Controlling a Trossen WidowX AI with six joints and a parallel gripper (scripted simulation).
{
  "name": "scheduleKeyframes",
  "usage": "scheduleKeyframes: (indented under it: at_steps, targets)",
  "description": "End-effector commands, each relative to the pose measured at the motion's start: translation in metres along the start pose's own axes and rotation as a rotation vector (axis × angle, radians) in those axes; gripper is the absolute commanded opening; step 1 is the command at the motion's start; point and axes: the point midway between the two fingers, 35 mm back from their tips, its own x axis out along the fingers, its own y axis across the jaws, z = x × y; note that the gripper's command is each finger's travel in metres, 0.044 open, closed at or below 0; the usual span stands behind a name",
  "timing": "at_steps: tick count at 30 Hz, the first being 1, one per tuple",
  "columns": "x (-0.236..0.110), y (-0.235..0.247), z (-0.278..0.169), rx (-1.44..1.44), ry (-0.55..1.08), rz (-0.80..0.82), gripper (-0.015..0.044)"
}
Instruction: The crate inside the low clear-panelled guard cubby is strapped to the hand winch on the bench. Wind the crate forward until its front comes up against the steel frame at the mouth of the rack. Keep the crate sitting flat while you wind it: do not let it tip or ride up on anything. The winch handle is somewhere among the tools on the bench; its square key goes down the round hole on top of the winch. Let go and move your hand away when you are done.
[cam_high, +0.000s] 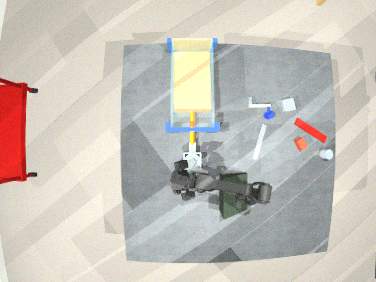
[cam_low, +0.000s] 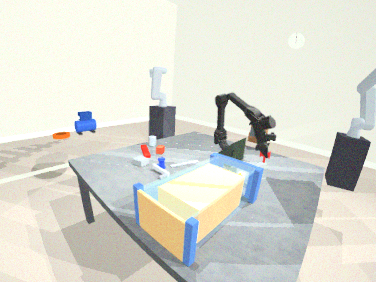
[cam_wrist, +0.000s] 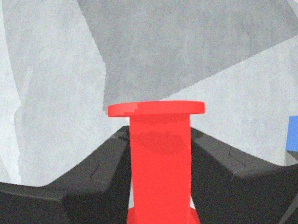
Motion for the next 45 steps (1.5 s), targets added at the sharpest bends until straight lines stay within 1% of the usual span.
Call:
scheduleKeyframes:
  at_steps: [1,45]
  targets:
    - [-0.001,0.011,-0.012,0.0,0.026,0.017,0.0]
    - [-0.024,0.033,-0.057,0.0,0.03,0.019,0.0]
